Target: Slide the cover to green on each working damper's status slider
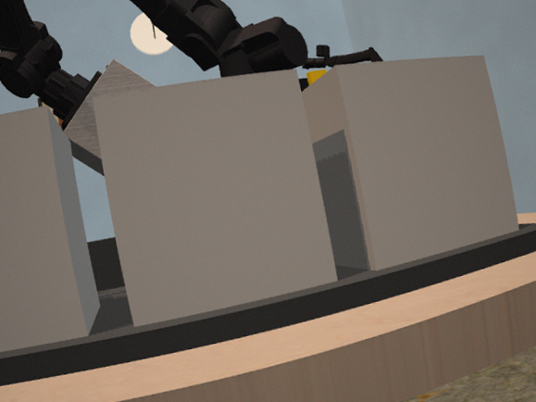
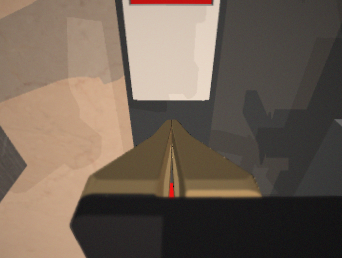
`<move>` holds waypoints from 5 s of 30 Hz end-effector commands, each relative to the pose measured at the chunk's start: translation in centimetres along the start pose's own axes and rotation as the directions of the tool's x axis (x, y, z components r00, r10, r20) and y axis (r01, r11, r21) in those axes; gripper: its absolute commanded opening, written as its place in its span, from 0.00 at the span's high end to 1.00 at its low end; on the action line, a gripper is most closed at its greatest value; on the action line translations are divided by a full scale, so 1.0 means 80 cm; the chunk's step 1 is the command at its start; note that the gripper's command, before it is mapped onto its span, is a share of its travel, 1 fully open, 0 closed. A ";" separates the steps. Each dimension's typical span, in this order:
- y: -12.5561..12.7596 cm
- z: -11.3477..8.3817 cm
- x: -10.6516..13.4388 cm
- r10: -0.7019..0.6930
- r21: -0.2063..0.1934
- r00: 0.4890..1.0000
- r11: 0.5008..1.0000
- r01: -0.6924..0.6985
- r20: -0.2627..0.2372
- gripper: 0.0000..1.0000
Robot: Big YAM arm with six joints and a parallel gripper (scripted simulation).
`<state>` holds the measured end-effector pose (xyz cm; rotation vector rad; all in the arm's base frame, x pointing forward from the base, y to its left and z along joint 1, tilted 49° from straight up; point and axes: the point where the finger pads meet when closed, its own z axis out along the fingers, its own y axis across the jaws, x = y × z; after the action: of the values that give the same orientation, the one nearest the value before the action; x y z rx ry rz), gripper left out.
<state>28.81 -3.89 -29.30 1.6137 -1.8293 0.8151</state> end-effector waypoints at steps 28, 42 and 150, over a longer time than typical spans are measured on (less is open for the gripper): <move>-0.003 0.010 -0.003 0.007 -0.003 1.000 1.000 -0.007 0.001 1.00; -0.002 0.019 -0.002 0.006 -0.004 1.000 1.000 -0.006 0.001 1.00; -0.001 0.013 -0.043 -0.008 0.009 1.000 1.000 0.008 0.001 1.00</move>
<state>29.22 -3.20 -31.83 1.6134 -1.8282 0.8252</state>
